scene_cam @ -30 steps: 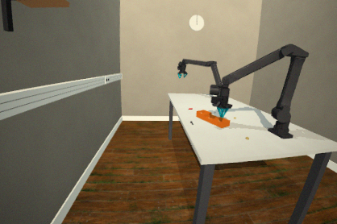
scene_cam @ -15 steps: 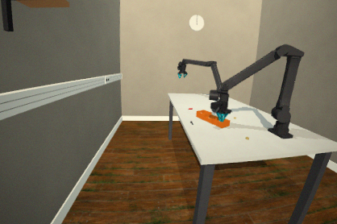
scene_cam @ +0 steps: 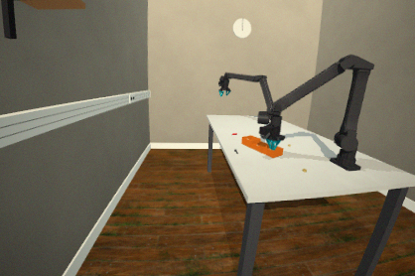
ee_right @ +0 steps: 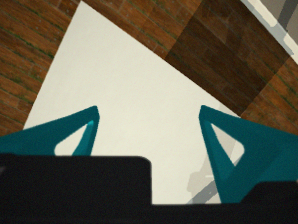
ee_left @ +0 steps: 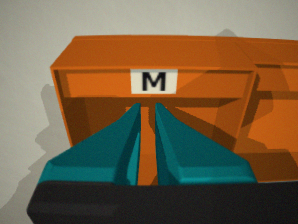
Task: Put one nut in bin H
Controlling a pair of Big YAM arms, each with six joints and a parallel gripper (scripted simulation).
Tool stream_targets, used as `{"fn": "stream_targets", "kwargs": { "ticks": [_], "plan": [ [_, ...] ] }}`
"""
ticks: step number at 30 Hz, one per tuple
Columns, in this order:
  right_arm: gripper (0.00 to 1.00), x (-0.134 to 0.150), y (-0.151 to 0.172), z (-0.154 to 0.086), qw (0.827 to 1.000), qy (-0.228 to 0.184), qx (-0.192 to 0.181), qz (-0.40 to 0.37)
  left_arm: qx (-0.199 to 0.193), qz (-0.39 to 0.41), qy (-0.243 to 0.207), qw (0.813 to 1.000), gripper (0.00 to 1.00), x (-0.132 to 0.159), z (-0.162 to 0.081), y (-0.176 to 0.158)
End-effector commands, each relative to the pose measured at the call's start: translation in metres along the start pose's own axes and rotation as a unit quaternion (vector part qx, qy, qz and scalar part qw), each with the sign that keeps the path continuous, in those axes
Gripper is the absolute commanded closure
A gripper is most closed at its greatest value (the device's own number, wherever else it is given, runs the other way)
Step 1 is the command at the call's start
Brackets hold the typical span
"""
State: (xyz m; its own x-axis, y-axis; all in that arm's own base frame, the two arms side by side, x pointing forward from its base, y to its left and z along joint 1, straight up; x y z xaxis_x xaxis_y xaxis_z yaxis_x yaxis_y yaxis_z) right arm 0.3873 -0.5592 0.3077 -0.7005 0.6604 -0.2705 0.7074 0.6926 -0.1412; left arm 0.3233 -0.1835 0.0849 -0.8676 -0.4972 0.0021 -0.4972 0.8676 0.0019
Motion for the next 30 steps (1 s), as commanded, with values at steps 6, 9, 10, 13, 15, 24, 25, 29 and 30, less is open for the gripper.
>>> {"fn": "stream_targets", "kwargs": {
  "ticks": [6,9,10,13,15,24,25,29,30],
  "plan": [
    [0.00,-0.0017,-0.0011,-0.0081,1.000,-0.007,0.001,0.001,0.014,0.001,-0.009,1.000,0.91,-0.0039,-0.0087,-0.0102],
    [0.00,-0.0017,-0.0011,-0.0081,1.000,-0.007,0.001,0.001,0.015,0.002,-0.009,1.000,0.91,0.0012,-0.0063,-0.0104],
    [0.00,-0.0017,-0.0011,-0.0081,1.000,-0.007,0.001,0.001,0.012,0.002,-0.008,1.000,0.91,0.0018,-0.0064,-0.0095],
    [0.00,-0.0017,-0.0011,-0.0081,1.000,-0.007,0.001,0.001,0.014,0.001,-0.009,1.000,0.91,-0.0034,-0.0088,-0.0106],
    [0.00,-0.0017,-0.0011,-0.0081,1.000,-0.007,0.001,0.001,0.014,0.001,-0.009,1.000,0.91,-0.0033,-0.0088,-0.0107],
    [0.00,-0.0017,-0.0011,-0.0081,1.000,-0.007,0.001,0.001,0.014,0.001,-0.009,1.000,0.91,-0.0030,-0.0090,-0.0109],
    [0.00,-0.0017,-0.0011,-0.0081,1.000,-0.007,0.001,0.001,0.014,0.001,-0.009,1.000,0.91,-0.0030,-0.0090,-0.0109],
    [0.00,-0.0017,-0.0011,-0.0081,1.000,-0.007,0.001,0.001,0.014,0.001,-0.009,1.000,0.91,-0.0029,-0.0091,-0.0110],
    [0.00,-0.0017,-0.0011,-0.0081,1.000,-0.007,0.001,0.001,0.014,0.001,-0.009,1.000,0.91,-0.0028,-0.0091,-0.0111]
  ]
}}
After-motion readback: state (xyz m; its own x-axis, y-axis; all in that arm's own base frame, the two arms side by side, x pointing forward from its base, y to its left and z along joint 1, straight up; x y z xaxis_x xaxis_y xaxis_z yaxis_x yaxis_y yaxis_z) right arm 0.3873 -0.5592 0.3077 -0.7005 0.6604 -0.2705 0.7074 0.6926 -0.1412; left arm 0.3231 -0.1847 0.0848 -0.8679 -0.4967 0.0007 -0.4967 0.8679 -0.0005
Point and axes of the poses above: on each arm, the point where the finger pads meet when closed, its own z axis out along the fingers, its own y axis across the jaws, x = y × z, the point moved 6 cm from there along -z, back along the fingers, and after that the axes turned 7 degrees about -z, right-handed, at the moved point
